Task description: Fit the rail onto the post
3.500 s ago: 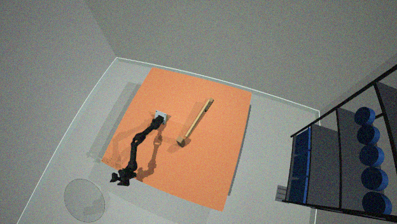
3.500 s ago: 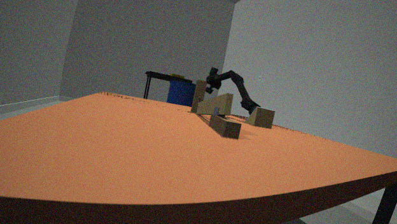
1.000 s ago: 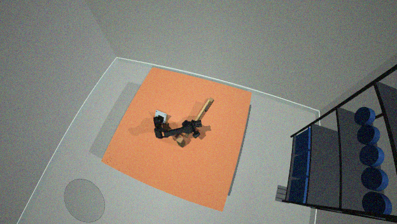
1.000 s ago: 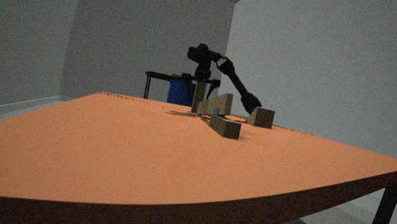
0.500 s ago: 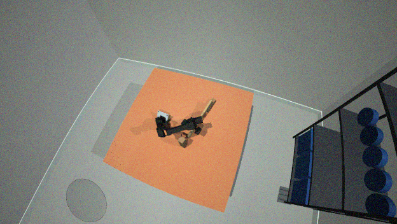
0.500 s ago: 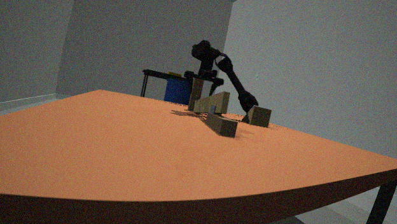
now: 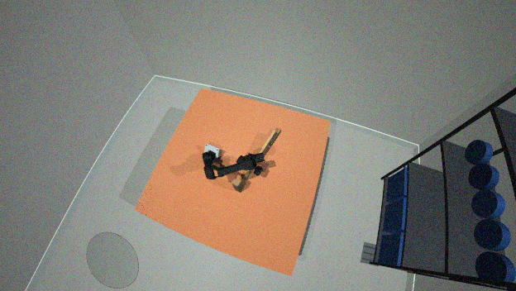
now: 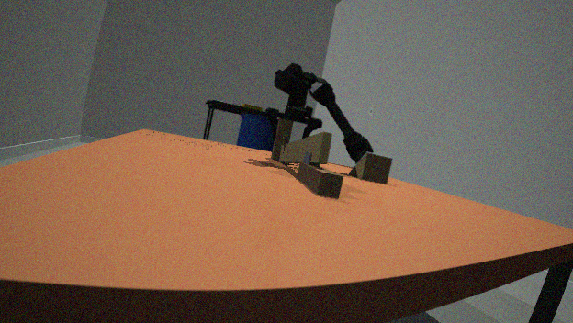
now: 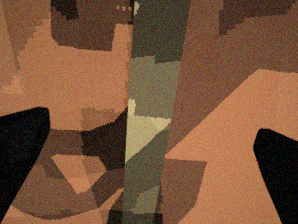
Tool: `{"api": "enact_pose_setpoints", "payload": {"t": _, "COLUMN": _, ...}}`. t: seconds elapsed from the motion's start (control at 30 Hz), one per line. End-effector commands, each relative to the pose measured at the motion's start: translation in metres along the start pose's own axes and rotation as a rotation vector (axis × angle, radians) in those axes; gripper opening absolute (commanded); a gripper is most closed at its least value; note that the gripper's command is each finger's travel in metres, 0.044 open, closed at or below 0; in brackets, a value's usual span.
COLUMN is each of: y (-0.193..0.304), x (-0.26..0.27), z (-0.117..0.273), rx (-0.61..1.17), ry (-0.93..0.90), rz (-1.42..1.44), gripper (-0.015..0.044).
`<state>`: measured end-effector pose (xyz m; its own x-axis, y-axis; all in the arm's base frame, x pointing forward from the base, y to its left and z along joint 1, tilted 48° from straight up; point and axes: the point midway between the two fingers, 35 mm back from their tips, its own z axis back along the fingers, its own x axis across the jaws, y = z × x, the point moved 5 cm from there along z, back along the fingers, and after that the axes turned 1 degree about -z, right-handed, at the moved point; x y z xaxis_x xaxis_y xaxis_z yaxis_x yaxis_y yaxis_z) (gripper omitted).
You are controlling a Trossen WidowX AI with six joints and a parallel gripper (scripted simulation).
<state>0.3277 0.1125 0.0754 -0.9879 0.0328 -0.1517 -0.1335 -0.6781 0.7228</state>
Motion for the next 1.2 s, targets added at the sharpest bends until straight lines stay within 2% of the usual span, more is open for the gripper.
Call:
{"api": "enact_pose_setpoints", "payload": {"t": 0.0, "y": 0.001, "x": 0.001, "z": -0.01, "rx": 0.006, "ry": -0.002, "rz": 0.007, "gripper": 0.044}}
{"api": "enact_pose_setpoints", "payload": {"t": 0.9, "y": 0.003, "x": 0.003, "z": -0.051, "rx": 0.009, "ry": -0.002, "rz": 0.006, "gripper": 0.044}}
{"api": "enact_pose_setpoints", "payload": {"t": 1.17, "y": 0.003, "x": 0.003, "z": -0.051, "rx": 0.009, "ry": -0.002, "rz": 0.006, "gripper": 0.023}}
